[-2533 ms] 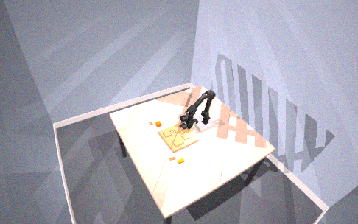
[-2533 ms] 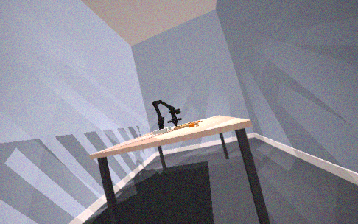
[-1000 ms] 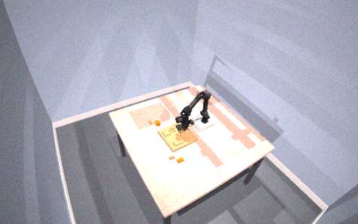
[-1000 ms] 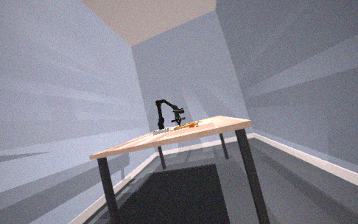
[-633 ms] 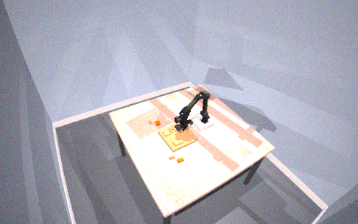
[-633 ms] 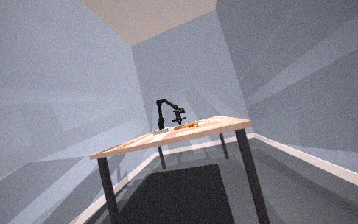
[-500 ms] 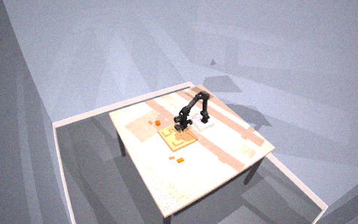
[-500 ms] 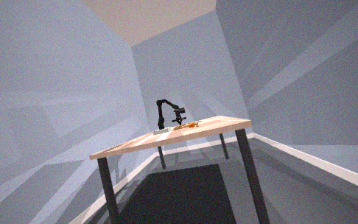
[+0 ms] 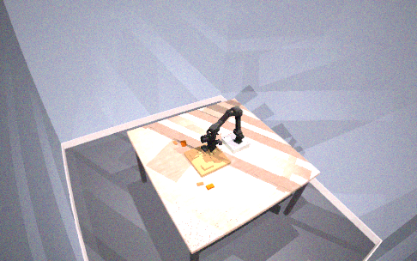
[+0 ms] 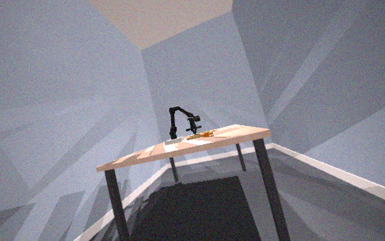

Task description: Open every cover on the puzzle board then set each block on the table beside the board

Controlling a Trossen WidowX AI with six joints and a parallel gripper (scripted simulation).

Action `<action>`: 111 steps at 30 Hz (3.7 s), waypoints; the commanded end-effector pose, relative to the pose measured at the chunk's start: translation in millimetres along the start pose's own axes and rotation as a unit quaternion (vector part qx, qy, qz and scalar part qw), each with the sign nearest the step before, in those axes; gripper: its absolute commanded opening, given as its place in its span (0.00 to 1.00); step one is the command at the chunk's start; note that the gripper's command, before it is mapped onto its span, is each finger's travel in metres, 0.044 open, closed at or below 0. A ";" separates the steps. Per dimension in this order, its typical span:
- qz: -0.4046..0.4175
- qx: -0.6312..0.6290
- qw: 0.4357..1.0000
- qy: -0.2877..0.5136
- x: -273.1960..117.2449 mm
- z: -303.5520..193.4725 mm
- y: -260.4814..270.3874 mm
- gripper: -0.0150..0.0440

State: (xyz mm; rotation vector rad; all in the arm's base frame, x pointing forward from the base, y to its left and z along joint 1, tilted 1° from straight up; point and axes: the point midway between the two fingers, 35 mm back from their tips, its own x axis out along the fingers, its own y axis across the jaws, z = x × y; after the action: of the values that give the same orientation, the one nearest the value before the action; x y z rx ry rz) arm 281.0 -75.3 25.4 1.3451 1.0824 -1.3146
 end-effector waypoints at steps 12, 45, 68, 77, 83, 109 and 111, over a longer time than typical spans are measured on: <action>0.001 -0.001 1.000 0.001 -0.4 11.6 13.2 0.25; 0.002 -0.001 1.000 0.000 -21.8 29.3 26.0 0.25; -0.001 -0.008 1.000 -0.001 -44.9 30.0 25.8 0.25; 0.001 -0.448 0.894 0.000 -49.3 0.6 45.1 0.25; 0.003 -0.713 0.701 0.000 -52.2 -22.8 57.1 0.25; 0.006 -0.998 -0.069 -0.005 -59.4 -95.6 79.6 0.25; 0.006 -0.992 -0.128 -0.006 -59.7 -100.2 80.4 0.25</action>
State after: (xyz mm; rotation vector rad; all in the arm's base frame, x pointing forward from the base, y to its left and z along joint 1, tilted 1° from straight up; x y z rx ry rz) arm 358.7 -25.9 84.0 -0.6116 1.4447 0.5699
